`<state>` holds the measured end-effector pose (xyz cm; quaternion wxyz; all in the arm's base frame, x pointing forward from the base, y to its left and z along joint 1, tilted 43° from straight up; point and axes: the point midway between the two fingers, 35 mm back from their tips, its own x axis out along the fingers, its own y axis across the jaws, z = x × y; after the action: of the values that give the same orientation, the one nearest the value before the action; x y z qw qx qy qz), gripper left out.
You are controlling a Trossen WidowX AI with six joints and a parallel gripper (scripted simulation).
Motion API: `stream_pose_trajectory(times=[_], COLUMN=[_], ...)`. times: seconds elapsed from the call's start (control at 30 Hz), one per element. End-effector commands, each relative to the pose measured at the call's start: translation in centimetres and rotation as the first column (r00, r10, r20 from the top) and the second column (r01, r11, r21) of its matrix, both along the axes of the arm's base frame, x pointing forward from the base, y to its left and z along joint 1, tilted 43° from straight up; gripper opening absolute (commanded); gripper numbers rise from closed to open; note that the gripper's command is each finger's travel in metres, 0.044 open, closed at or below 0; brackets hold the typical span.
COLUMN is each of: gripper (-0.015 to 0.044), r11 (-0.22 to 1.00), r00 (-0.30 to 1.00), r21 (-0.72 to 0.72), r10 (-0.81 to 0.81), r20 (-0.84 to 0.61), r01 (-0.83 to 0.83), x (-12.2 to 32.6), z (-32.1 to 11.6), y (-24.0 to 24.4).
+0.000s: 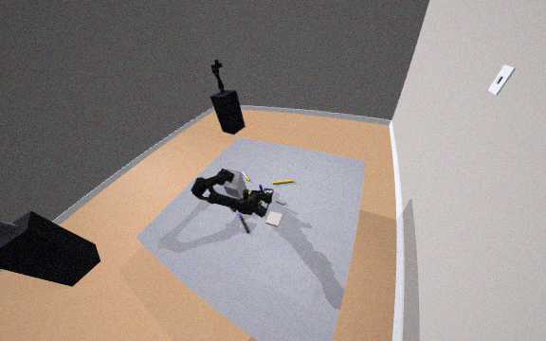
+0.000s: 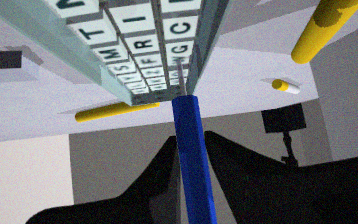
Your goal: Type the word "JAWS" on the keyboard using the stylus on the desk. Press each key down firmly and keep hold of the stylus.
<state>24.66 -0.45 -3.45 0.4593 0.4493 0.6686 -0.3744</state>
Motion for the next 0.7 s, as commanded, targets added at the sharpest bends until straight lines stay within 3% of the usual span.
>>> stream_pose_trajectory(times=[0.0, 0.67], gripper=[0.0081, 0.0081], r11=[1.0, 1.0], r00=[1.0, 1.0], r21=[-0.003, -0.002], r10=[0.003, 0.003], r20=[-0.005, -0.004], r01=[-0.003, -0.003], x=[-0.1, -0.6], z=[-0.1, 2.6], y=[0.0, 2.5])
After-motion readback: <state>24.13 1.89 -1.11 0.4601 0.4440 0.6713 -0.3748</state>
